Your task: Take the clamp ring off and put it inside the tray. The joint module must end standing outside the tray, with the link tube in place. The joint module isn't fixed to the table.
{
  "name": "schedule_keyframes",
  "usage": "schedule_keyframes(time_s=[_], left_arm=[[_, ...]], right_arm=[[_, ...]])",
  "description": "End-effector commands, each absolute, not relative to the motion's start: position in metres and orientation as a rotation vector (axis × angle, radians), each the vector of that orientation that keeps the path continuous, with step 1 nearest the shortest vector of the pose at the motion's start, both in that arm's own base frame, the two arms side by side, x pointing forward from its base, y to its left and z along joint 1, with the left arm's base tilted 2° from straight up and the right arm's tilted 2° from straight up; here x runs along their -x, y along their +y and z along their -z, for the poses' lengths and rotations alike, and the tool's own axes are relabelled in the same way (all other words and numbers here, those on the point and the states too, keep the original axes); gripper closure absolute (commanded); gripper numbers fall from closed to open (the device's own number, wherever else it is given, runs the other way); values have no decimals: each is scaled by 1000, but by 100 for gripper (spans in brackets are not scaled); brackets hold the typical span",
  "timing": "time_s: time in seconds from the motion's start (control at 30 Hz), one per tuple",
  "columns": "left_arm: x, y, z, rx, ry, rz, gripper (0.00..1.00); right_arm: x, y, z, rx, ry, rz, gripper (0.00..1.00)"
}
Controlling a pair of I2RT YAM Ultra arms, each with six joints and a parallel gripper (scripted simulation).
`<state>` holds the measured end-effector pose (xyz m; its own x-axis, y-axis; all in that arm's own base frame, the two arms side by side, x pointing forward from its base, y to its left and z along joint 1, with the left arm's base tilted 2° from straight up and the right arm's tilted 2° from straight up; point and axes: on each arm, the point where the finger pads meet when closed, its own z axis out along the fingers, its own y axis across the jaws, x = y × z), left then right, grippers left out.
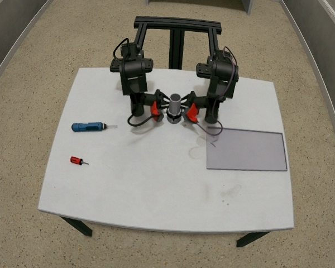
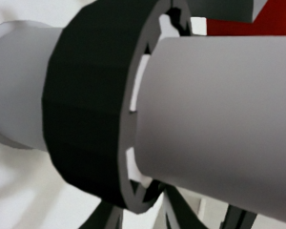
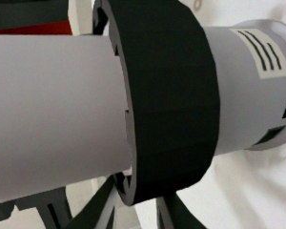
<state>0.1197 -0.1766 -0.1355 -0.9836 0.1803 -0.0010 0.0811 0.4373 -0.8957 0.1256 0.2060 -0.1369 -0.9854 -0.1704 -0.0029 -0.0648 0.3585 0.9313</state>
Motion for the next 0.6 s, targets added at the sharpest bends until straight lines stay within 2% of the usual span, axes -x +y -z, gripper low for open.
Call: schedule_keyframes(time_s=[0.0,0.03,0.57], left_arm=[[-132,-178,136,265,-2598,-1641,78],[-132,-178,136,265,-2598,-1641,82],[-132,-177,138,270,-2612,-1624,82]], right_arm=[[-123,205,131,-218,-2518,1701,78],[-123,205,131,-218,-2518,1701,82],[-126,207,135,-229,-2514,1717,82]])
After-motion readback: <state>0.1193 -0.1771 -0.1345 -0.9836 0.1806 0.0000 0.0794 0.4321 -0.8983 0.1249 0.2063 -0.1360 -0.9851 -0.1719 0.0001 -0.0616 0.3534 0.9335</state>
